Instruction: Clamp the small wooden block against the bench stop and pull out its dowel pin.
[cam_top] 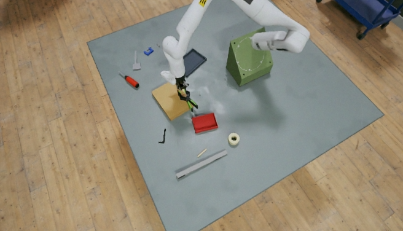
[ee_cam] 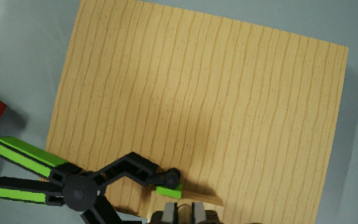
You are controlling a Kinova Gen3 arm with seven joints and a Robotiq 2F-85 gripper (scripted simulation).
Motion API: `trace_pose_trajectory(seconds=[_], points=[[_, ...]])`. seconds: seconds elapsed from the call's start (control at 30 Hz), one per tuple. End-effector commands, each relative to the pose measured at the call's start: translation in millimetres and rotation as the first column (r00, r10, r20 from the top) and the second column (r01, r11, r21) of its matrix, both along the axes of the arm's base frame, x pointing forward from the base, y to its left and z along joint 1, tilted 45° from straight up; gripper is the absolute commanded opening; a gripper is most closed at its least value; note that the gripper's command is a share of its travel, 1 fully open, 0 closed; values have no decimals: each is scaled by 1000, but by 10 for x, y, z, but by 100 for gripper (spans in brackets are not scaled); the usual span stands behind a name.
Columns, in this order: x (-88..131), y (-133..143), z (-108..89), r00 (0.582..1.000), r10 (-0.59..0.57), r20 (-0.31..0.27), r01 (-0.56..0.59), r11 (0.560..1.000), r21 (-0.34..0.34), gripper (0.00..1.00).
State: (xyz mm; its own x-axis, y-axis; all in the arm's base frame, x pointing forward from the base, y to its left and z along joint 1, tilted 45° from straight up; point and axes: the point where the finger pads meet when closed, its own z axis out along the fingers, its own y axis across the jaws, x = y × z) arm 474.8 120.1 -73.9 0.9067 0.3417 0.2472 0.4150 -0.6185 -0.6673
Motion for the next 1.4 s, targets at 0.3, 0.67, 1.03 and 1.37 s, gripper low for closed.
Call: trace_pose_trajectory(seconds=[0.3,0.67,1.03,1.37], points=[[12,-14,10,992,-91,-85,90,996,-14,10],[12,-14,11,977,-154,-147,152,988,-29,10],[13,-15,11,953,-218,-209,212,976,-47,10],[13,-16,12,917,-287,-275,278,958,-72,10]])
